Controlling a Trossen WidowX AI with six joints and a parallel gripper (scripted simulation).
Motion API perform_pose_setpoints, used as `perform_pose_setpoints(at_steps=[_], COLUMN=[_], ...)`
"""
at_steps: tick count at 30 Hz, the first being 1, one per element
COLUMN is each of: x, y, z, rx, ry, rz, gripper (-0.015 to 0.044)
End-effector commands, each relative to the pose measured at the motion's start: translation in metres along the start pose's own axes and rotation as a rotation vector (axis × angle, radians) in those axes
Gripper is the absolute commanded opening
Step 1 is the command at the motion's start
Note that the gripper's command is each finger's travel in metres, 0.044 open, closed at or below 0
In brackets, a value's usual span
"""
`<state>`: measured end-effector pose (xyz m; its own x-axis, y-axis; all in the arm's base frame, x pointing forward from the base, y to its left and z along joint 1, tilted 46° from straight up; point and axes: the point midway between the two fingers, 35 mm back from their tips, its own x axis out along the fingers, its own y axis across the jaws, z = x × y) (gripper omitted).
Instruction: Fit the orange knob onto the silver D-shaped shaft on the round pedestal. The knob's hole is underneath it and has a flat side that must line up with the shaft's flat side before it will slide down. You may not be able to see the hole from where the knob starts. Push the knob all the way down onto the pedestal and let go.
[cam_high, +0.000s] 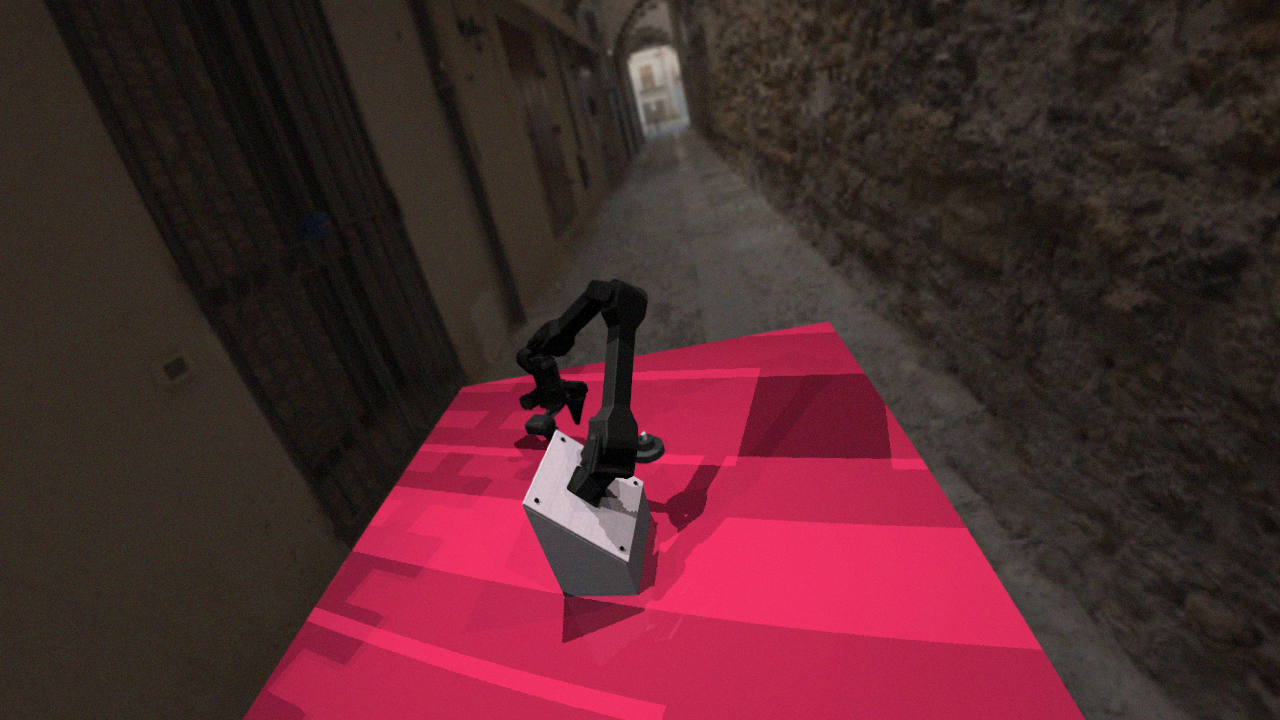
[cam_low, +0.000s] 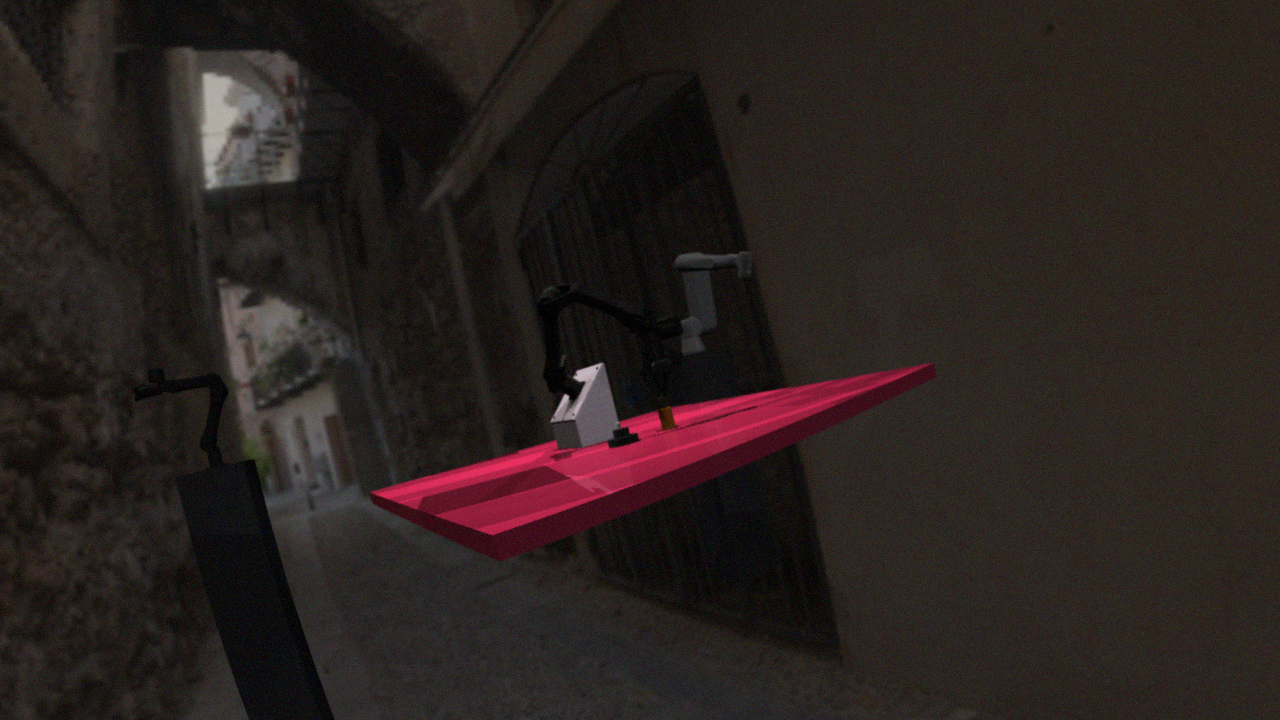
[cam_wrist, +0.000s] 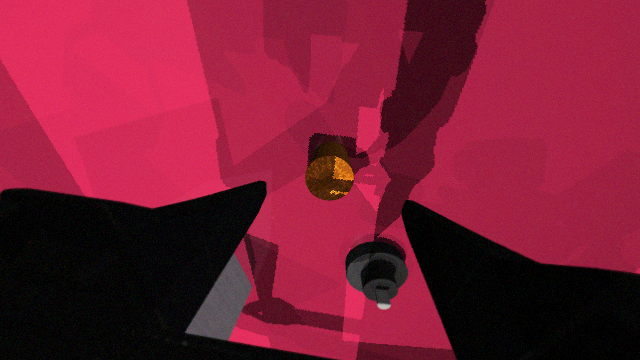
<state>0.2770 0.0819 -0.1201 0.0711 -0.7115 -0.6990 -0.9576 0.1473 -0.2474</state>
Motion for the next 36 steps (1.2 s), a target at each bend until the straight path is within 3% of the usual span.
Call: perform_pose_setpoints(at_steps=[1,36], x=[-0.001,0.060], y=[0.003,0.002], z=[-0.003,-0.002], rx=[0.000,0.000], ry=[0.008,0.008], rz=[0.014,0.014], gripper=[0.0440,0.0440])
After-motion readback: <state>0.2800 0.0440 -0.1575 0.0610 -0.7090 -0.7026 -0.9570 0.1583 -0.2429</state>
